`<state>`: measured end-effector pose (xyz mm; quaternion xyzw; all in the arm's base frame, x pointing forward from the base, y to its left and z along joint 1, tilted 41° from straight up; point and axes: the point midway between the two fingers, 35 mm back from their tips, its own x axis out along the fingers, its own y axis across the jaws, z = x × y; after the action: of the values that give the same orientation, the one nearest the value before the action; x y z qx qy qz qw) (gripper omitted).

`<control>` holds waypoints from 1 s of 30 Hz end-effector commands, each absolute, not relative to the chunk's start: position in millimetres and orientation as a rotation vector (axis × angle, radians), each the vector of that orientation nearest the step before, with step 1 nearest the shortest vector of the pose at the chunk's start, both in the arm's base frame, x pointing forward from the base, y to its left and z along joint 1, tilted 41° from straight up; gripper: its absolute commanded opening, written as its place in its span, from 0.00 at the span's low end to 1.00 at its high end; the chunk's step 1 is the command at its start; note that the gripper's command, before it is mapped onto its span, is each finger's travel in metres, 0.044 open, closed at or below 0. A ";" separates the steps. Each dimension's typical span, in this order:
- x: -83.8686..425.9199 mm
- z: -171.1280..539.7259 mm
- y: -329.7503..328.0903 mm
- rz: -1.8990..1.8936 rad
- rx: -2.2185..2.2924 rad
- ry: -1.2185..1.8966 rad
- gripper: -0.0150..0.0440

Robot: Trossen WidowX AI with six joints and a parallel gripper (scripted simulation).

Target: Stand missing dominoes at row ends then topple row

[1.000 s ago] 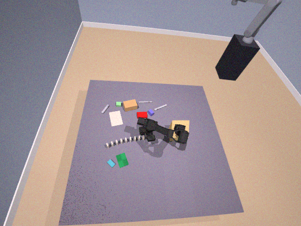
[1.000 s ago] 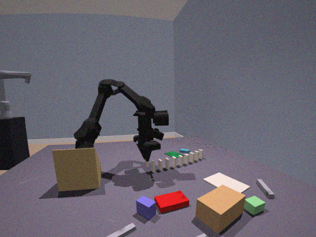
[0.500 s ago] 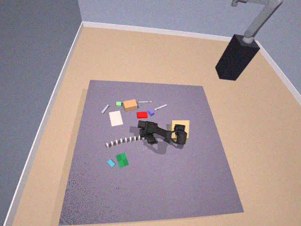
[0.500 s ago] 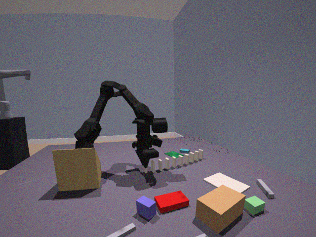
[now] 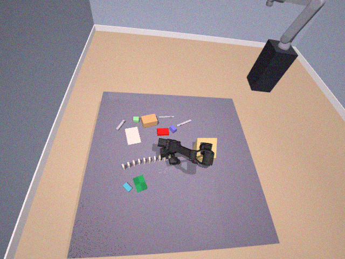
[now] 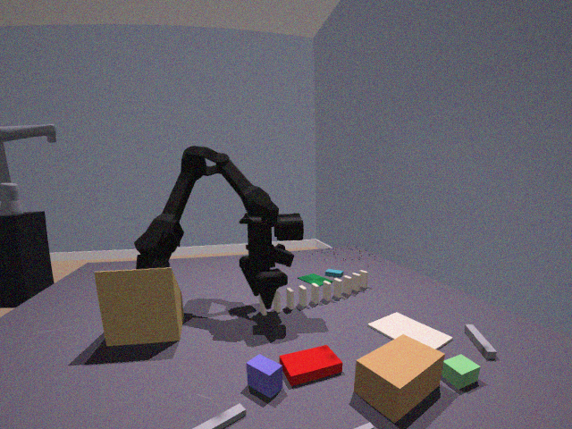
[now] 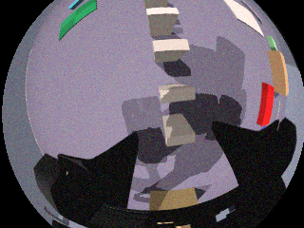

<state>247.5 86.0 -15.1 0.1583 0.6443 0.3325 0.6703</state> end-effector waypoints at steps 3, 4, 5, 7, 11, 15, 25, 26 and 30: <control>250.2 -9.5 79.9 0.746 0.360 1.455 1.00; 253.5 -1.3 71.4 0.743 0.357 1.455 1.00; 256.8 10.0 60.2 0.740 0.354 1.455 1.00; 260.0 34.9 37.6 0.738 0.351 1.456 1.00; 255.3 79.4 3.2 0.745 0.353 1.455 1.00; 254.8 81.7 1.7 0.746 0.353 1.454 1.00; 239.5 57.6 15.4 0.215 0.880 1.685 0.60; 237.2 54.4 17.3 0.138 0.949 1.706 0.56; 227.4 42.2 24.6 -0.187 1.221 1.767 0.38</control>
<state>236.9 15.4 51.2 0.4056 0.7267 0.0530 0.5519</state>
